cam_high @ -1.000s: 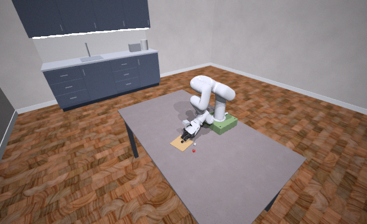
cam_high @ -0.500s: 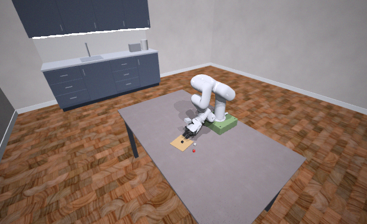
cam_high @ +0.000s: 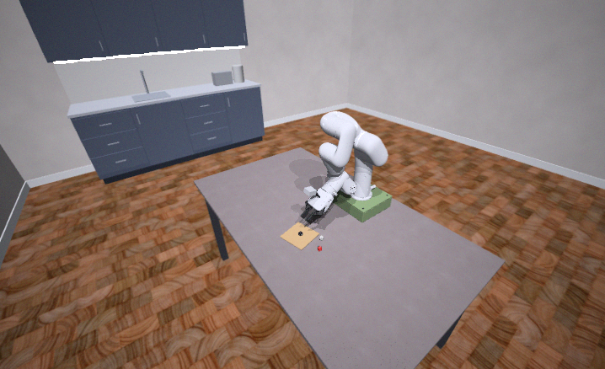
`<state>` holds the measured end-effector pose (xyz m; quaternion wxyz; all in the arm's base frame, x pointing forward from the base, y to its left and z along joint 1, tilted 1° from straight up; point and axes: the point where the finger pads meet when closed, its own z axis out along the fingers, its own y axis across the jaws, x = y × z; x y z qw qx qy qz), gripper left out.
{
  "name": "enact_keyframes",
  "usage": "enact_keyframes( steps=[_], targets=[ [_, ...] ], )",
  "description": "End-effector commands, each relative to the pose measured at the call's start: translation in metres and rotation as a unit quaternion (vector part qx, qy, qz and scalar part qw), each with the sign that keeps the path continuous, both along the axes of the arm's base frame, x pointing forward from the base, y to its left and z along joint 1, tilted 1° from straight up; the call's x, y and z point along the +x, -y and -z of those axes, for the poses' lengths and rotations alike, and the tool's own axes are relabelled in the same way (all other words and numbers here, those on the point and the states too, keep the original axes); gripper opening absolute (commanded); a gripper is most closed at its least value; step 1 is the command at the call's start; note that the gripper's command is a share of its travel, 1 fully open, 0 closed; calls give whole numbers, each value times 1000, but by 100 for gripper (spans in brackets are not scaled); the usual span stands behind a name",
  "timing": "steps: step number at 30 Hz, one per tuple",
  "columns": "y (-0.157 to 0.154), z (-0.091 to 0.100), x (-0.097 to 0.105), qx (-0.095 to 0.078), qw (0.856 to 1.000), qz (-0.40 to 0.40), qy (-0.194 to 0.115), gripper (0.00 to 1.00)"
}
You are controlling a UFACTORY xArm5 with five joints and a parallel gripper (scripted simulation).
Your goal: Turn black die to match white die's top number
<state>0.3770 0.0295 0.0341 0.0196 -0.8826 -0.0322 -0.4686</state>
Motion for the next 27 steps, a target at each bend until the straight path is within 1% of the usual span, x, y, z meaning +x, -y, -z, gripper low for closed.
enact_keyframes(
  steps=[1, 4, 11, 15, 19, 24, 26, 27],
  targets=[
    [0, -14, 0, 0, 1000, 0, -1, 31],
    [0, -17, 0, 0, 1000, 0, -1, 31],
    [0, -17, 0, 0, 1000, 0, -2, 31],
    [0, -17, 2, -1, 1000, 0, -11, 31],
    [-1, -18, 6, -3, 999, 0, -35, 31],
    [-1, -21, 11, -7, 996, 0, -86, 31],
    [-1, -21, 11, -7, 996, 0, -86, 31],
    [-1, -22, 13, -8, 995, 0, -99, 31]
  ],
)
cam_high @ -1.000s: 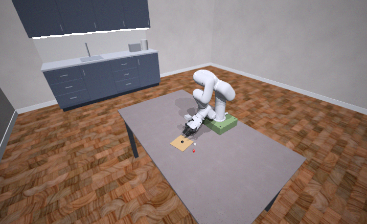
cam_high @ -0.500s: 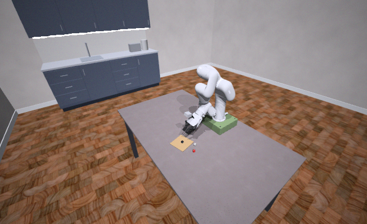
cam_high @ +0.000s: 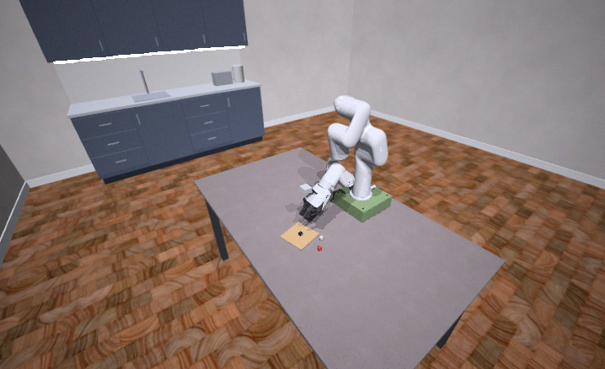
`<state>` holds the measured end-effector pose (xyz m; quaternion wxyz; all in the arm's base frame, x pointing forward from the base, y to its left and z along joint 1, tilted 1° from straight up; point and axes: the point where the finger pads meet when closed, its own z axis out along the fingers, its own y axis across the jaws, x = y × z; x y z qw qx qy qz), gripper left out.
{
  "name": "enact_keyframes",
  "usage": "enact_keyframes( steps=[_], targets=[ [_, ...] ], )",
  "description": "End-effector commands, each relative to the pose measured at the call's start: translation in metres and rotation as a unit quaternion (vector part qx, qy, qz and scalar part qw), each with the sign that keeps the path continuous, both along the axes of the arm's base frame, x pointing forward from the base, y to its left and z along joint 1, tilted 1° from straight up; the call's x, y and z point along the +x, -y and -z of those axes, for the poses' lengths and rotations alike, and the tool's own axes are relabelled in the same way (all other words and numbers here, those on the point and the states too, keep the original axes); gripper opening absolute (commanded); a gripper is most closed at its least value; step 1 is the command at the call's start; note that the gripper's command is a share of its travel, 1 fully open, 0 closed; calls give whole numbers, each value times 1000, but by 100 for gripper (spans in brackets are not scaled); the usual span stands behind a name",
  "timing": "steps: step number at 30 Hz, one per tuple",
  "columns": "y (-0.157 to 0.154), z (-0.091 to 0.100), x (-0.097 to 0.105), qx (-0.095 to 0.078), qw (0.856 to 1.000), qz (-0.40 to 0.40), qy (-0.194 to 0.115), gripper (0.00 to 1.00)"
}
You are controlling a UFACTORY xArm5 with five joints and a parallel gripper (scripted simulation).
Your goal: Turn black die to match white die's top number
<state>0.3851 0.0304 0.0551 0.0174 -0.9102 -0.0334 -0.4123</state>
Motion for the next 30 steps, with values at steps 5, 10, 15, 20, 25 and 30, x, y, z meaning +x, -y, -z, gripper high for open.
enact_keyframes(
  steps=[5, 10, 15, 20, 25, 30],
  targets=[
    [-1, -5, 12, -9, 994, 0, -112, 31],
    [-2, -9, 18, -13, 986, 0, -164, 31],
    [-2, -12, 22, -16, 979, 0, -202, 31],
    [-3, -16, 29, -20, 966, 0, -259, 31],
    [-3, -21, 37, -26, 945, -1, -326, 31],
    [-2, -24, 44, -30, 927, -1, -375, 31]
  ],
)
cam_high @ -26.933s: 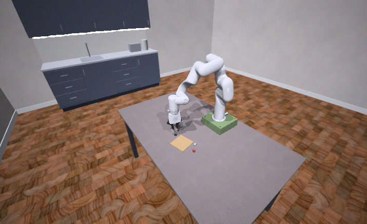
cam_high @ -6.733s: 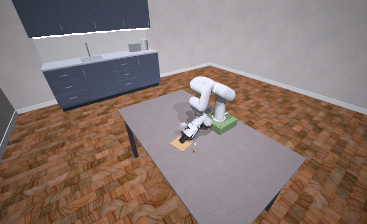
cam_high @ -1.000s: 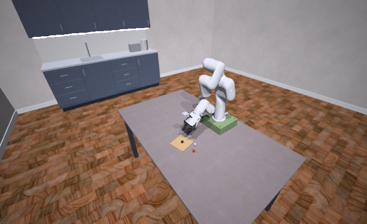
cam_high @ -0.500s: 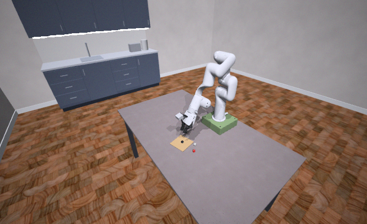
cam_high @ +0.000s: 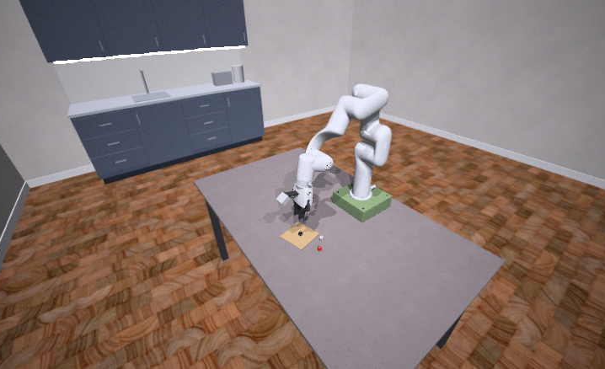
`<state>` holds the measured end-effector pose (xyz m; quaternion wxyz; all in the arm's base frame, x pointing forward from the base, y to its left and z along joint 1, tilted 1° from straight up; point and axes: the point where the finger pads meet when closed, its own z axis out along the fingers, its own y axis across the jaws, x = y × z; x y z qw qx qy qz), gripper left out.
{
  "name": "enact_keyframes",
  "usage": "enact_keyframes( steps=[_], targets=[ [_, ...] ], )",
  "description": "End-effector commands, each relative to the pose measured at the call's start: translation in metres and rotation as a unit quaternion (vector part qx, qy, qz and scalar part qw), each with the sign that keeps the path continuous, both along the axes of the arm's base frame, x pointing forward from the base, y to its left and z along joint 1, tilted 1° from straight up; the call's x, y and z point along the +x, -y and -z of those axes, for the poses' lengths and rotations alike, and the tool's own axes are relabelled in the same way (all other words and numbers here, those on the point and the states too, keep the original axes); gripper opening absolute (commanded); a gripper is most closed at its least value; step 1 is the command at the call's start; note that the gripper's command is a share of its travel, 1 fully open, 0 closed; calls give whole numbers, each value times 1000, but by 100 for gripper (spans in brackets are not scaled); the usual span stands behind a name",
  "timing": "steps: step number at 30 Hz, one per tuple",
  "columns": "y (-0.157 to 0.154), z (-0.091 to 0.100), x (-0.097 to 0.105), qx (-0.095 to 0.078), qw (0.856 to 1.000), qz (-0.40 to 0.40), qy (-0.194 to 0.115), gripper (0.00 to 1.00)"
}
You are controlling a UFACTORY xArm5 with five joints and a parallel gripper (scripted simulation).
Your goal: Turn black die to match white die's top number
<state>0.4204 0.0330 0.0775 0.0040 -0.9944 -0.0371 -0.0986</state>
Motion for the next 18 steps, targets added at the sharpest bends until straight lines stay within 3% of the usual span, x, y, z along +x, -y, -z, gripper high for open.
enact_keyframes(
  steps=[1, 11, 12, 18],
  targets=[
    [0, -3, 9, -5, 998, 0, -68, 31],
    [1, -5, 12, -7, 996, 0, -92, 31],
    [1, -5, 12, -7, 996, 0, -92, 100],
    [1, -5, 12, -7, 996, 0, -92, 100]
  ],
)
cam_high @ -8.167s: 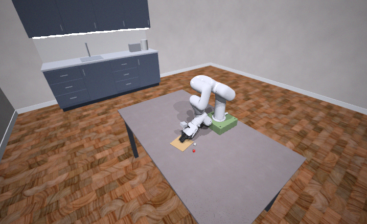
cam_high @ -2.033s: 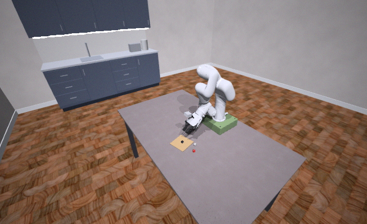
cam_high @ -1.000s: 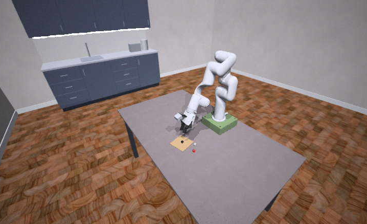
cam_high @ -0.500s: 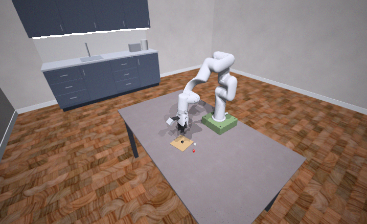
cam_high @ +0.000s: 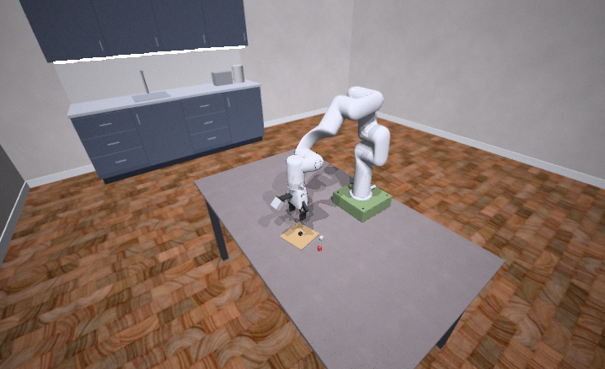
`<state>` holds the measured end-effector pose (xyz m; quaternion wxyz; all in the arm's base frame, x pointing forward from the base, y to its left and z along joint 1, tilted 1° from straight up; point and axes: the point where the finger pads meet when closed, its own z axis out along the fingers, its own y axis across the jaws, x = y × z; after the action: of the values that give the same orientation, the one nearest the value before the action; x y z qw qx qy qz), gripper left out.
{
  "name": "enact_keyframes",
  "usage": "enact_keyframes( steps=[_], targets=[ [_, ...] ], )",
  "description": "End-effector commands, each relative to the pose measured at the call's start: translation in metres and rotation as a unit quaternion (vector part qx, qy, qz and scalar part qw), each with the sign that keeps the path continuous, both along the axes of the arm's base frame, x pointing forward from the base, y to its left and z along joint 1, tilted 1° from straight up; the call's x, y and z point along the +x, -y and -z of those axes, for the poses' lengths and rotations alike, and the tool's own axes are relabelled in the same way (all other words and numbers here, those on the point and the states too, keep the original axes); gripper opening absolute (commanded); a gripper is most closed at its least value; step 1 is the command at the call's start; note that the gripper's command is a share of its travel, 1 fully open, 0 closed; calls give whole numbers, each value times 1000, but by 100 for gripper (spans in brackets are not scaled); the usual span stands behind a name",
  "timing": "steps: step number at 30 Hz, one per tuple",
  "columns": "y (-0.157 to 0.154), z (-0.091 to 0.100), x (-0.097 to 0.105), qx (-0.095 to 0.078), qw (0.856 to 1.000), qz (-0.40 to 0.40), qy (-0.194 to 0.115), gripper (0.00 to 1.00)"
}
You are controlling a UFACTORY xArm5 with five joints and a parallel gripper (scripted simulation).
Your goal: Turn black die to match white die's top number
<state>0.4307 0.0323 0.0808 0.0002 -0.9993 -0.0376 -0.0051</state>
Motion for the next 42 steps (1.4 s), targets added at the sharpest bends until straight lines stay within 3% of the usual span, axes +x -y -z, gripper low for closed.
enact_keyframes(
  steps=[1, 11, 30, 42],
  targets=[
    [0, -1, 2, 0, 1000, 0, 2, 100],
    [0, -6, 2, 0, 1000, 0, 2, 100],
    [0, -49, 1, 0, 1000, 0, 2, 100],
    [0, -52, 1, 0, 1000, 0, 2, 100]
  ],
)
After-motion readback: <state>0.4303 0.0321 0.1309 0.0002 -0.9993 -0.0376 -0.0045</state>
